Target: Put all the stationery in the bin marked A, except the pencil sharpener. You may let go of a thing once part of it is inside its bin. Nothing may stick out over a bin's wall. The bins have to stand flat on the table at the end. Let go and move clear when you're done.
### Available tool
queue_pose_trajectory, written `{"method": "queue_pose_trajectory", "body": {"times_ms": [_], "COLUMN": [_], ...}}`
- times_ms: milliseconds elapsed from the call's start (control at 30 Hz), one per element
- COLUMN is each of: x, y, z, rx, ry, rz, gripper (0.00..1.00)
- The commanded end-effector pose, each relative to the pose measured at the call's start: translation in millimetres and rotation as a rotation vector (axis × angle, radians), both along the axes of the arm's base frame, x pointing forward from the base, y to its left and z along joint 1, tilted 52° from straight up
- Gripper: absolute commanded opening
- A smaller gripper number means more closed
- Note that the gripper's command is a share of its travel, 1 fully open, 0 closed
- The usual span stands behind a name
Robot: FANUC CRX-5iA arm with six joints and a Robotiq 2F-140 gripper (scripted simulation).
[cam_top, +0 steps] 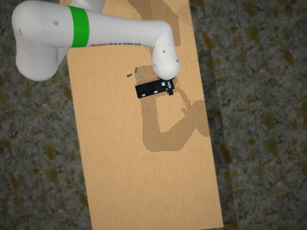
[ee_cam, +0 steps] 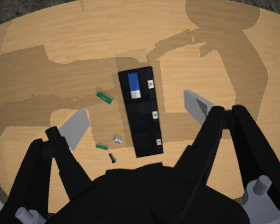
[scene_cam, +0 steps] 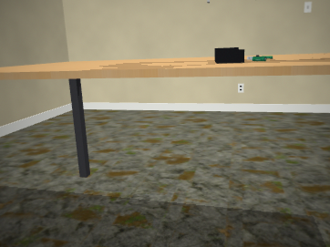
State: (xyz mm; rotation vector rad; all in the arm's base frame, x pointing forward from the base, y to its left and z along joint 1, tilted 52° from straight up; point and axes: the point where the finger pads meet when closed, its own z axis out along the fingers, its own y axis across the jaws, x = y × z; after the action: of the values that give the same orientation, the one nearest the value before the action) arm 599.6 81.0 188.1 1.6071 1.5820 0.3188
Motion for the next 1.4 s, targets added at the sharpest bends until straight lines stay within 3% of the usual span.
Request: {"method": "queue_pose_trajectory", "body": {"times_ms": [0,1367], "x": [-9.1,-16.5], "y": [5.1,9.2], "z": [8.5,15.1], "rx": [0.0,0.0], "ry": [0.0,0.0], "rz": [-0.001,-0.001], "gripper": [1.0,1.0]}}
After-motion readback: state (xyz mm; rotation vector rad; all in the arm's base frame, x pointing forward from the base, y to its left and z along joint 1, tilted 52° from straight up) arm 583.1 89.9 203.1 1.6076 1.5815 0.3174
